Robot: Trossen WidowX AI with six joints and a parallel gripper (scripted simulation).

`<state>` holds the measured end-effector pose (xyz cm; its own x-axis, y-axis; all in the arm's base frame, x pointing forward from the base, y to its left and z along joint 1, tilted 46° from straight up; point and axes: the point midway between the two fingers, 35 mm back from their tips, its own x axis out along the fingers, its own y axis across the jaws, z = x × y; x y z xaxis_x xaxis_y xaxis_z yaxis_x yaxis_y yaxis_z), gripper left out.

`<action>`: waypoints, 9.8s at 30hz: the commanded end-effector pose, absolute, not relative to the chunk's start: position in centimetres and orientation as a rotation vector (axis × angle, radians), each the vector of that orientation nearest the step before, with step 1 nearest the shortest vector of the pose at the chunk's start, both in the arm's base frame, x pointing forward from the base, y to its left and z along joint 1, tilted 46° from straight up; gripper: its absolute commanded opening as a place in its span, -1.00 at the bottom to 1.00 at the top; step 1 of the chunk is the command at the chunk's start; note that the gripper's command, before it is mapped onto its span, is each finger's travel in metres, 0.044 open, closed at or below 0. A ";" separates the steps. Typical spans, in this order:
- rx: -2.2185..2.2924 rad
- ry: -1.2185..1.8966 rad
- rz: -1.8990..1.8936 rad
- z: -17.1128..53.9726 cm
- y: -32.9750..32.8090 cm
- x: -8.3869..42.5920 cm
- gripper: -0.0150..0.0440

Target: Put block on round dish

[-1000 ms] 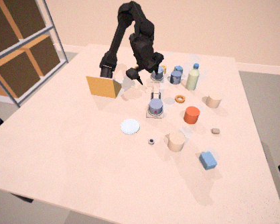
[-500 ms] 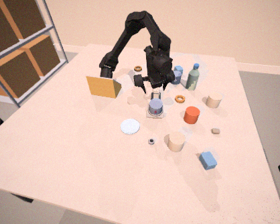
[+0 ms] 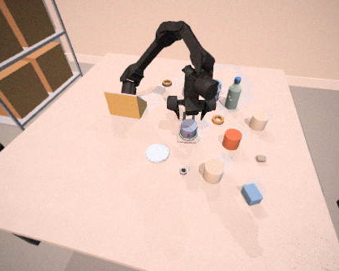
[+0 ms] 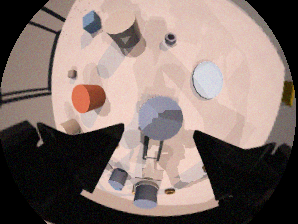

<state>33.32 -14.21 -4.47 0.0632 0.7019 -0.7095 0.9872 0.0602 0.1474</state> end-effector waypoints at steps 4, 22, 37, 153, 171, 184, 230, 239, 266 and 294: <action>1.709 1.718 -0.576 -5.3 -13.2 33.2 1.00; 1.709 1.717 -0.575 -7.3 -11.3 33.5 1.00; 1.710 1.718 -0.573 -9.0 -9.5 33.5 1.00; 1.707 1.715 -0.580 -2.1 -16.8 33.3 -0.49; 1.707 1.717 -0.579 -0.4 -18.2 32.9 -0.49; 1.715 1.733 -0.583 -0.8 -17.8 32.8 -0.49; 1.711 1.734 -0.583 -1.0 -17.9 32.6 -0.49; 1.676 1.728 -0.599 -5.7 -20.6 28.1 -0.49; 1.699 1.717 -0.597 -18.8 -21.7 11.4 -0.49; 1.699 1.717 -0.595 -23.1 -17.5 11.7 -0.49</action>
<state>11.80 -18.24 -22.71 0.0435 0.6929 -0.7197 0.9900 0.0669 0.1242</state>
